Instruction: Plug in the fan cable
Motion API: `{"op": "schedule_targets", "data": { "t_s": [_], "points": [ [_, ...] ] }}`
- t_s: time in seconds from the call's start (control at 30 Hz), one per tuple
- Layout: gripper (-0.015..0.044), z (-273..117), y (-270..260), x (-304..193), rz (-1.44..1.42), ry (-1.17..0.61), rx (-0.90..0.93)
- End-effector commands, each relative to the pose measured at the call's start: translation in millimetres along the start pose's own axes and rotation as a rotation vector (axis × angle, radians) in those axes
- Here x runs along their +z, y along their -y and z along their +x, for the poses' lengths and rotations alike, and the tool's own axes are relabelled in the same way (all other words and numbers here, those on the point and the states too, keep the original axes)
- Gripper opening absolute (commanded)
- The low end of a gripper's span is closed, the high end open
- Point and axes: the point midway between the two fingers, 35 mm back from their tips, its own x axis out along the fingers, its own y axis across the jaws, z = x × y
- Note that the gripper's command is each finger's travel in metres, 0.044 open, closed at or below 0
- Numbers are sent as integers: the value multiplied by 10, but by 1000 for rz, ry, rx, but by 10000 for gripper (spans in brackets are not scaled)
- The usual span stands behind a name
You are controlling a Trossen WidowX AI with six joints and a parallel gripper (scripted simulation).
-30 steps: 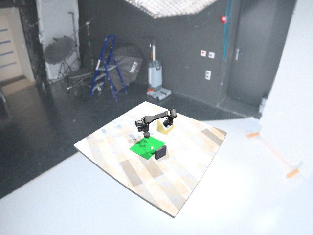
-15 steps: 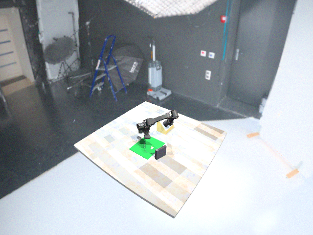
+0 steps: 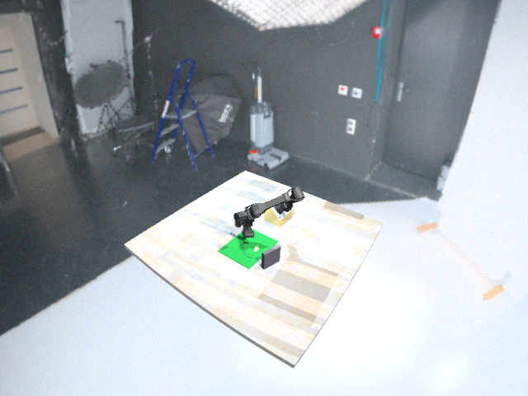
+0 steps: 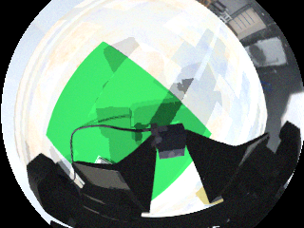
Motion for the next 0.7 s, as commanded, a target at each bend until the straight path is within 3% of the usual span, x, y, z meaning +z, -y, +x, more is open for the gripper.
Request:
{"op": "schedule_targets", "data": {
  "t_s": [0.0, 0.67],
  "points": [
    [0, 47, 28, -14, 4, 37, -34],
    [0, 194, 42, -6, 0, 228, -135]
  ]
}}
